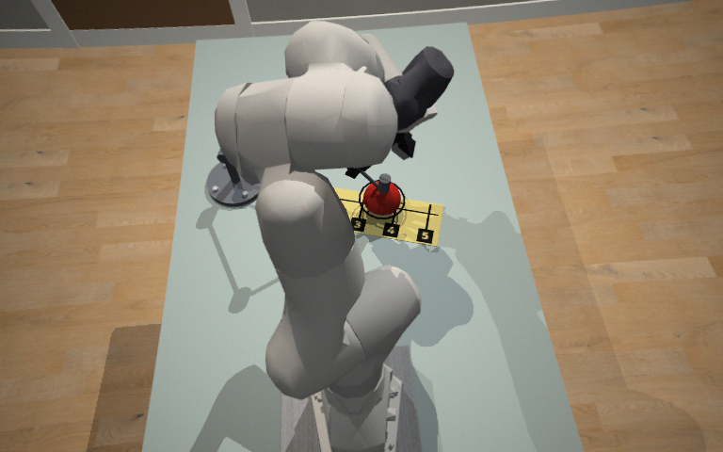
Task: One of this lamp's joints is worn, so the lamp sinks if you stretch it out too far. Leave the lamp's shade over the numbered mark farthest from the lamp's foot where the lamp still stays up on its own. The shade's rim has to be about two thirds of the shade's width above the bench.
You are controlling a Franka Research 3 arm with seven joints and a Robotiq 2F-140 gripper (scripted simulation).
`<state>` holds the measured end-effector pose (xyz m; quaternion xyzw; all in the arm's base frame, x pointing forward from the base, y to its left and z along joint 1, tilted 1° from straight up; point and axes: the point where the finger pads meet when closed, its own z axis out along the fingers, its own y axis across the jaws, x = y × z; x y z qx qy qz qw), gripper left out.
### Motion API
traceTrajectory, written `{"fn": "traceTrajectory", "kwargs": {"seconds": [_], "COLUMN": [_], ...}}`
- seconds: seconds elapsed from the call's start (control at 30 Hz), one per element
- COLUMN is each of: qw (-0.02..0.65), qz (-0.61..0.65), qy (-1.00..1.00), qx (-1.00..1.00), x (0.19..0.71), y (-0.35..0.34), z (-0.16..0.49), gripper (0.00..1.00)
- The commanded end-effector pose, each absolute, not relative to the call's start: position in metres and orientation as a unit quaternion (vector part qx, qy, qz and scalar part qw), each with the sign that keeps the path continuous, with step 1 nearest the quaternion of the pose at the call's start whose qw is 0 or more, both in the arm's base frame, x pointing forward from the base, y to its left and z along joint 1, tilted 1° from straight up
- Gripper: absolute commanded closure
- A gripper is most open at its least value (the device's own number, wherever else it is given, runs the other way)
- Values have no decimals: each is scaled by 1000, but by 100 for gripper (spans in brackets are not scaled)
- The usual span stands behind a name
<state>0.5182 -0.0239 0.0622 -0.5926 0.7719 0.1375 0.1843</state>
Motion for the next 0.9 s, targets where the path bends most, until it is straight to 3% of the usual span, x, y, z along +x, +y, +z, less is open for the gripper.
{"fn": "traceTrajectory", "kwargs": {"seconds": [0.0, 0.87], "qw": [186, 184], "qz": [142, 140], "qy": [770, 771], "qx": [-593, -593], "x": [523, 530], "y": [-9, 10], "z": [69, 86], "gripper": [90, 90]}}
